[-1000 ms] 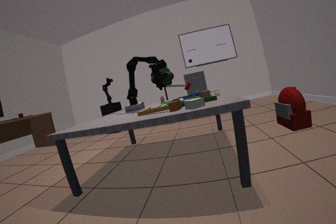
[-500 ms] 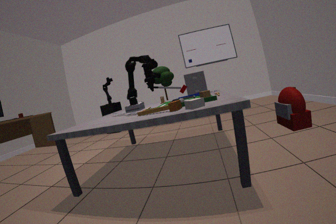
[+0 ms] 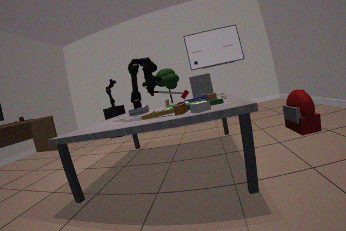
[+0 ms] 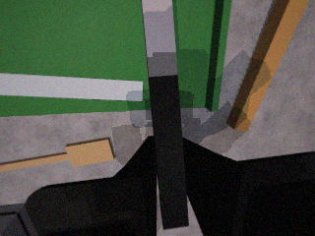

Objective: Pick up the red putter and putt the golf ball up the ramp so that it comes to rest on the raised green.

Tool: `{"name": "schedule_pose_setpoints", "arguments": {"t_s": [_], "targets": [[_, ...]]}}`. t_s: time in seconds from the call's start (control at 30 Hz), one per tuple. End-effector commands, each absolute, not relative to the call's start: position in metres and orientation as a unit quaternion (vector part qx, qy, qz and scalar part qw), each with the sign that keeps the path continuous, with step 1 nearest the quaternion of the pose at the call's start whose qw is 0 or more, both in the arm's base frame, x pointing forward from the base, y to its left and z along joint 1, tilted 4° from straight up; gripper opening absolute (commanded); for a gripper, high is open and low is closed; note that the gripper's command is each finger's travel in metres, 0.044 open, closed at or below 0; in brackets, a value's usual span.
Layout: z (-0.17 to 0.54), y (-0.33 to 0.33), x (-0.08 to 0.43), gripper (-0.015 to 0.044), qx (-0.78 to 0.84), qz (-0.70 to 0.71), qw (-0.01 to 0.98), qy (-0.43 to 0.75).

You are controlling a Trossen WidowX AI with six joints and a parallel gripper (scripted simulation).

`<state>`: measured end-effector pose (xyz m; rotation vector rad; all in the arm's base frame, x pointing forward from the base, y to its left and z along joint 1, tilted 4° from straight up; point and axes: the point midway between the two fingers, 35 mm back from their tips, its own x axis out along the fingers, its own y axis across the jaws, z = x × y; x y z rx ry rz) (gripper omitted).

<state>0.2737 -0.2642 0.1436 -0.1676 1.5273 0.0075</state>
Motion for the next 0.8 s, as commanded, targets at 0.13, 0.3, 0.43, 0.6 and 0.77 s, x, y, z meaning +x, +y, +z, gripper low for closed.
{"name": "schedule_pose_setpoints", "arguments": {"t_s": [0.13, 0.3, 0.43, 0.6, 0.77], "targets": [[0.115, -0.268, 0.273, 0.0, -0.074, 0.002, 0.718, 0.692], [0.111, -0.268, 0.273, 0.0, -0.074, 0.002, 0.718, 0.692], [0.106, -0.269, 0.274, 0.0, -0.074, 0.002, 0.718, 0.692], [0.098, -0.27, 0.274, 0.0, -0.074, 0.002, 0.718, 0.692], [0.09, -0.27, 0.274, 0.0, -0.074, 0.002, 0.718, 0.692]]}}
